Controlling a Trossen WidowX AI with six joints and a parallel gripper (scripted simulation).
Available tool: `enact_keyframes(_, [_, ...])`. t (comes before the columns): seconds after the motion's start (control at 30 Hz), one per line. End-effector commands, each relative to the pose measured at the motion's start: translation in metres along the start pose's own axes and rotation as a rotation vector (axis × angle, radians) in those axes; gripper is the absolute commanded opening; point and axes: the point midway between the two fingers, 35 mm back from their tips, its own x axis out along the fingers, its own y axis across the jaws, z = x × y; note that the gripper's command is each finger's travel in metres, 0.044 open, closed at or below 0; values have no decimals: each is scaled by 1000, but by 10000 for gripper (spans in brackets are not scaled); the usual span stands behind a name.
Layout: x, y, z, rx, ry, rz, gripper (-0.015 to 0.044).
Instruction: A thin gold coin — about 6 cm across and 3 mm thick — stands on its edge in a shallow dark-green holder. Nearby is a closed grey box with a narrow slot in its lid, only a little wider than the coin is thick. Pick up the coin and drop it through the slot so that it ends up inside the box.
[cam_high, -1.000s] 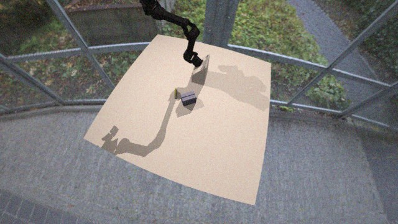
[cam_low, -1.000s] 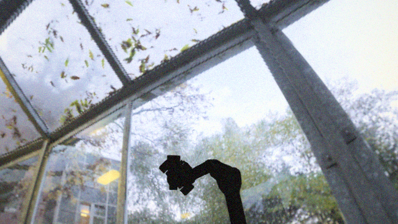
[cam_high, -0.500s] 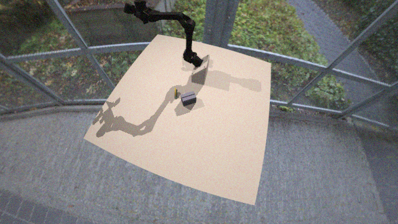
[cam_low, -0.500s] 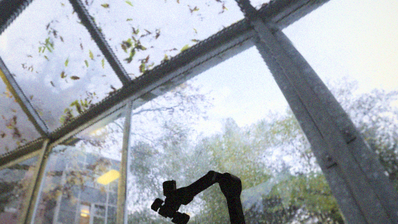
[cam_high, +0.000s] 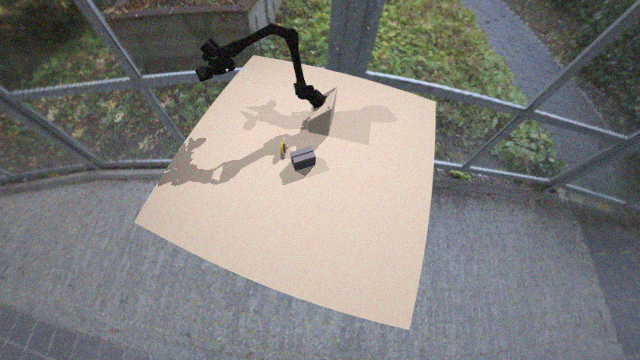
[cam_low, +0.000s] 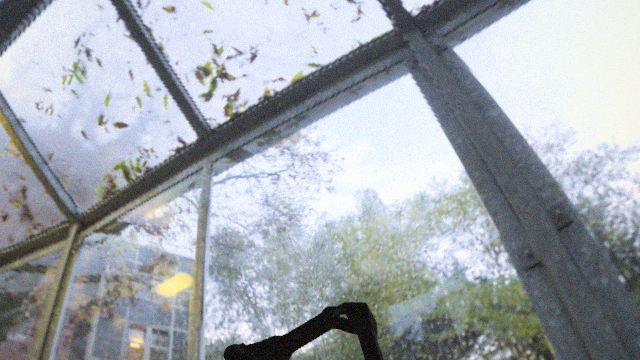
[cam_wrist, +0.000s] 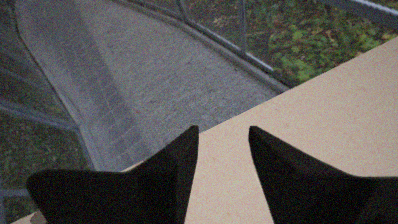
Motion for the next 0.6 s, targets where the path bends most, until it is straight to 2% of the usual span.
enact_keyframes(0.0, [4, 17, -61, -162, 165, 35, 161])
enact_keyframes(0.23, [-25, 47, -176, -532, 457, 163, 161])
enact_keyframes(0.57, [-126, 48, -312, -1197, 743, 443, 161])
